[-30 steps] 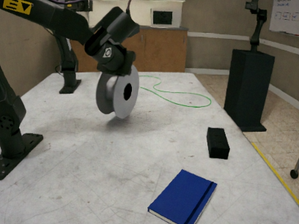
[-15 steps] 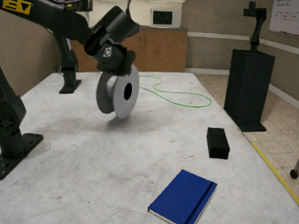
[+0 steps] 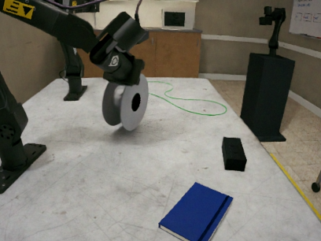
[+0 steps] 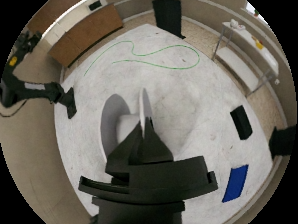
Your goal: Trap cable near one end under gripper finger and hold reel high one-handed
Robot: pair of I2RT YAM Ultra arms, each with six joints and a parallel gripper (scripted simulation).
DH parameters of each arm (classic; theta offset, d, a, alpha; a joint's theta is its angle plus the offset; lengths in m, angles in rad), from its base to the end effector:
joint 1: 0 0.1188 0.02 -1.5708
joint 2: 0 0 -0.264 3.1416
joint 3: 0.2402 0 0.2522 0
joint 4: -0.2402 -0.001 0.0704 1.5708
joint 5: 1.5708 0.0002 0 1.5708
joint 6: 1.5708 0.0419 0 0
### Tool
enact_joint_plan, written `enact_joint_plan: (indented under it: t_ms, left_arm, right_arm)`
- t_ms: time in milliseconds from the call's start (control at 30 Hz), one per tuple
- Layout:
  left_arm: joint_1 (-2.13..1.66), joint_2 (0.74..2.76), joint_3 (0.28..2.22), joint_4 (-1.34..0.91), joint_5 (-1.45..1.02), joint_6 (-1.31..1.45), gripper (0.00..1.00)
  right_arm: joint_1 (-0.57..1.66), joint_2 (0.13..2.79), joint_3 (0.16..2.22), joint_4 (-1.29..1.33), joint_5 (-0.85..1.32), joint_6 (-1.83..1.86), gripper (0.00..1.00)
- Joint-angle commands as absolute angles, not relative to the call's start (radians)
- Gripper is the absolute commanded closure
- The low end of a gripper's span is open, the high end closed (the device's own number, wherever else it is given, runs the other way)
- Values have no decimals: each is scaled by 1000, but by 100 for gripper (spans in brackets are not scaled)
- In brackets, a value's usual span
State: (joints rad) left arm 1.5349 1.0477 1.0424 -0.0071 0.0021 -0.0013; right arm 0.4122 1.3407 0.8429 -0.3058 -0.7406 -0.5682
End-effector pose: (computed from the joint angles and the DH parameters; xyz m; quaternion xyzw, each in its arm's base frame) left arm 0.0079 0.2456 0.4046 -0.4938 0.5122 0.4870 0.5066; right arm 0.2392 0.1365 0.2385 -0.5265 0.6989 0.3074 0.3740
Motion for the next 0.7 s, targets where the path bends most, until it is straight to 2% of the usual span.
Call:
enact_joint_plan:
  t_ms: [0,667]
  left_arm:
    - [1530,1055,1041,8,-8,5,0]
    - [1530,1055,1041,8,-8,5,0]
  right_arm:
    - [424,1360,831,-246,-757,-561,100]
    - [424,1362,803,-194,-757,-560,100]
